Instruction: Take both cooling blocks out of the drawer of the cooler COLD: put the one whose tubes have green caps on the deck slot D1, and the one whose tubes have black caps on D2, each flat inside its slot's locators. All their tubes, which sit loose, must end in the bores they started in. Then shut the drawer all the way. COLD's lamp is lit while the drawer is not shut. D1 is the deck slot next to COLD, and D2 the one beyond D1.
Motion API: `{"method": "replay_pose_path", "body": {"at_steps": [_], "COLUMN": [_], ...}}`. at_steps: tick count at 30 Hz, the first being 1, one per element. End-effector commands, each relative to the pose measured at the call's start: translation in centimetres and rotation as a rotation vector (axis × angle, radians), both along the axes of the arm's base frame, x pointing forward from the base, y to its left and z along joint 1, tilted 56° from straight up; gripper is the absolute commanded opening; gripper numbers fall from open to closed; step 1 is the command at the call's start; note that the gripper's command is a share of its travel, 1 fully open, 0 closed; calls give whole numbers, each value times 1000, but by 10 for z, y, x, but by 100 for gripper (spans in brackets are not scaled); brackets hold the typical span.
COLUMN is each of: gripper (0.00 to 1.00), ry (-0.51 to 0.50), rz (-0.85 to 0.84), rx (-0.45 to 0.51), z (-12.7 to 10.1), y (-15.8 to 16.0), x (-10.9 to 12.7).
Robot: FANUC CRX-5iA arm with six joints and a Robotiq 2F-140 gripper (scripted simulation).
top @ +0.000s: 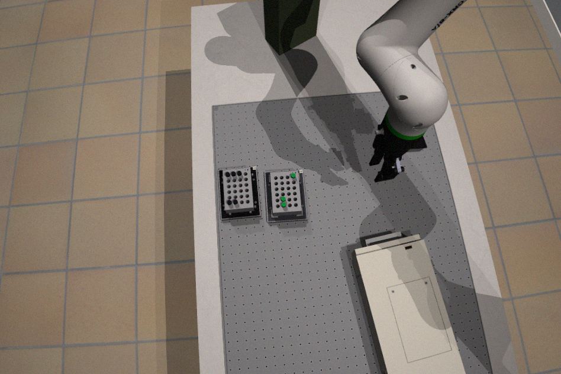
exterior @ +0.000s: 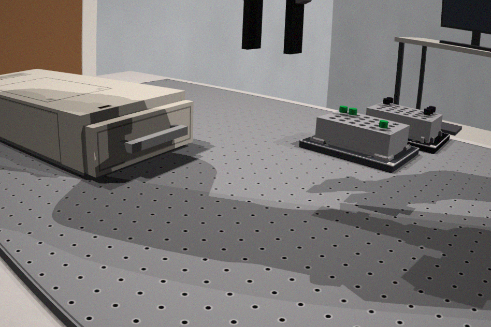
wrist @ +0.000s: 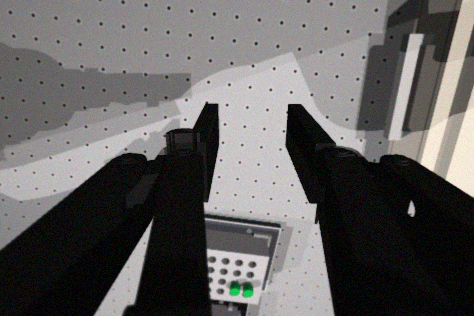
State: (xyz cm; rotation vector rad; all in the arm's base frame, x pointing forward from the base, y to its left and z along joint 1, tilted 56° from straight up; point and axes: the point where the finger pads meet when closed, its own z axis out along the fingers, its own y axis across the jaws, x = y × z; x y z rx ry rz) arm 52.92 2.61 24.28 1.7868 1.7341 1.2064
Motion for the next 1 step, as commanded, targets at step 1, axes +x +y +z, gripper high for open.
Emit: {"method": "replay_pose_path", "body": {"at_steps": [1], "gripper": [35], "ry": [-1], "rz": [-1], "rx": [0], "z": [1], "y": [0], "x": [0]}}
